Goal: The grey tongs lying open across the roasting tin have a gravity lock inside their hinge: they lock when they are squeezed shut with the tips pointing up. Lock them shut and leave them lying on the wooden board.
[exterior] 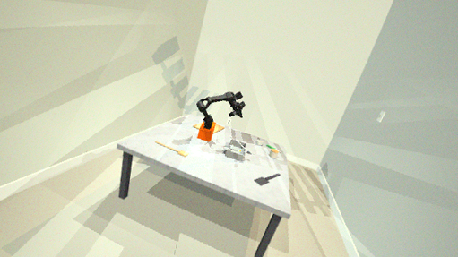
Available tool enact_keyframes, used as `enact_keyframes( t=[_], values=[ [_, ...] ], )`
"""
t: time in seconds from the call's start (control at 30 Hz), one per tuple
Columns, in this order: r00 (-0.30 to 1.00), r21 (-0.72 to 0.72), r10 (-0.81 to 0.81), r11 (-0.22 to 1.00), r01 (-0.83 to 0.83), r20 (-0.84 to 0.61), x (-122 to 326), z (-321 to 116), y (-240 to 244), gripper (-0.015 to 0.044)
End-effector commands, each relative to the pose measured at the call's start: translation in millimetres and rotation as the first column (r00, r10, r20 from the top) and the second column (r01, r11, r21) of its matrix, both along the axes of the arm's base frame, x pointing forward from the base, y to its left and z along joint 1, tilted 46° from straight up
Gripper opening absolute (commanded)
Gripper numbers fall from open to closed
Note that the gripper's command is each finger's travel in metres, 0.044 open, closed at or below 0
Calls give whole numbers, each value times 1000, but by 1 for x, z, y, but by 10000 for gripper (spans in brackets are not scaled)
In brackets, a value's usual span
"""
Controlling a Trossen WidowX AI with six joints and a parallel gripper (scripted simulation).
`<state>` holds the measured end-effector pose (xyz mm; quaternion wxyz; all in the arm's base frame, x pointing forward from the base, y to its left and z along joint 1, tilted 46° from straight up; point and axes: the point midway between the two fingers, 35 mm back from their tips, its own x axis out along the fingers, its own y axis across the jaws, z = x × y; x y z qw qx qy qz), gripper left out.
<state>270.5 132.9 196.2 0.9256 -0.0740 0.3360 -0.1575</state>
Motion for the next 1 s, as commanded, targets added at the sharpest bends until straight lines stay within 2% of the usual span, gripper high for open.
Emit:
enact_keyframes(
  t=[0.0, 0.2, 0.4, 0.47, 0.97],
  values=[
    [960, -289, -75, 957, -6, -269, 34, -7, -64, -150],
    [832, -428, -165, 899, -94, -530, 51, -14, -129, -150],
    [609, -436, -221, 870, -230, -762, 53, -21, -196, -150],
    [579, -429, -223, 870, -245, -784, 52, -22, -203, -150],
    [579, -428, -223, 870, -245, -784, 52, -23, -204, -150]
  ],
)
